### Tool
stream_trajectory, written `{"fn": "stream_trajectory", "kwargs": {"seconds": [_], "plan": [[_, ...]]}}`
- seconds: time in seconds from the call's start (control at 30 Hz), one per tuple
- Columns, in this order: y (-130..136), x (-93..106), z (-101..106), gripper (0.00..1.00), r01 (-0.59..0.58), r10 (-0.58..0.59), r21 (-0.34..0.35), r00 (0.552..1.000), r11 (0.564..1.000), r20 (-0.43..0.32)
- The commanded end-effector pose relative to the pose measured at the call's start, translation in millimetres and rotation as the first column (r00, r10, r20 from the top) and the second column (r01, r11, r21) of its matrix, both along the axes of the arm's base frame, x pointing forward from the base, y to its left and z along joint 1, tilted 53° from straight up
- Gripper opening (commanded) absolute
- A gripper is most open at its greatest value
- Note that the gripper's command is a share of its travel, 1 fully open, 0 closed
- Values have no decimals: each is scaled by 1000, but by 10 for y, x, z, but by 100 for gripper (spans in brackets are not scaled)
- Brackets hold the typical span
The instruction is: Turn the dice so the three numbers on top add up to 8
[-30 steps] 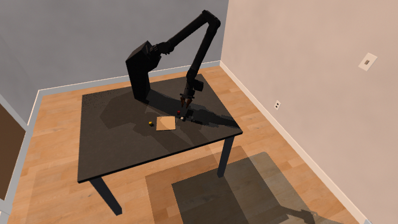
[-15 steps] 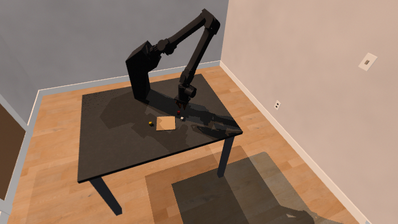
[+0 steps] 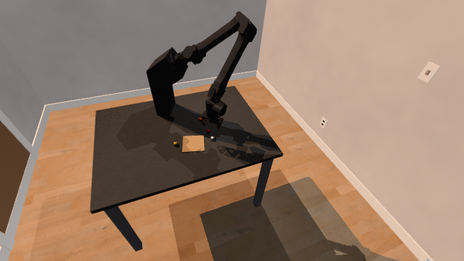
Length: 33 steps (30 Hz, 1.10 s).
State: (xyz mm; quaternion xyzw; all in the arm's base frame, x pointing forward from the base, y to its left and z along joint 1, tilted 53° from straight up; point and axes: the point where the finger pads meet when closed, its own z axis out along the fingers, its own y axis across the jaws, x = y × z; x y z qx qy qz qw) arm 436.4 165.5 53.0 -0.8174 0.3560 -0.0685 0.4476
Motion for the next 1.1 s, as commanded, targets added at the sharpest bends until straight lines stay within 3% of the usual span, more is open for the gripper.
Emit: {"fn": "stream_trajectory", "kwargs": {"seconds": [0.0, 0.33, 0.5, 0.53, 0.7, 0.73, 0.83, 0.93, 1.0, 1.07], "plan": [[75, -38, -12, 100, -22, 22, -2, 1000, 1000, 5], [93, -14, -47, 100, 50, -46, 44, 996, 998, -75], [146, 23, -60, 100, 204, -169, 123, 954, 971, -245], [146, 24, -61, 100, 205, -170, 124, 954, 971, -247], [187, 29, -95, 100, 344, -256, 166, 880, 924, -400], [188, 29, -95, 100, 345, -256, 166, 879, 924, -401], [215, 33, -116, 100, 433, -298, 180, 815, 883, -496], [220, 37, -117, 100, 448, -305, 182, 803, 875, -512], [246, 45, -133, 100, 529, -333, 185, 730, 829, -597], [254, 47, -139, 100, 553, -340, 183, 706, 813, -622]]}}
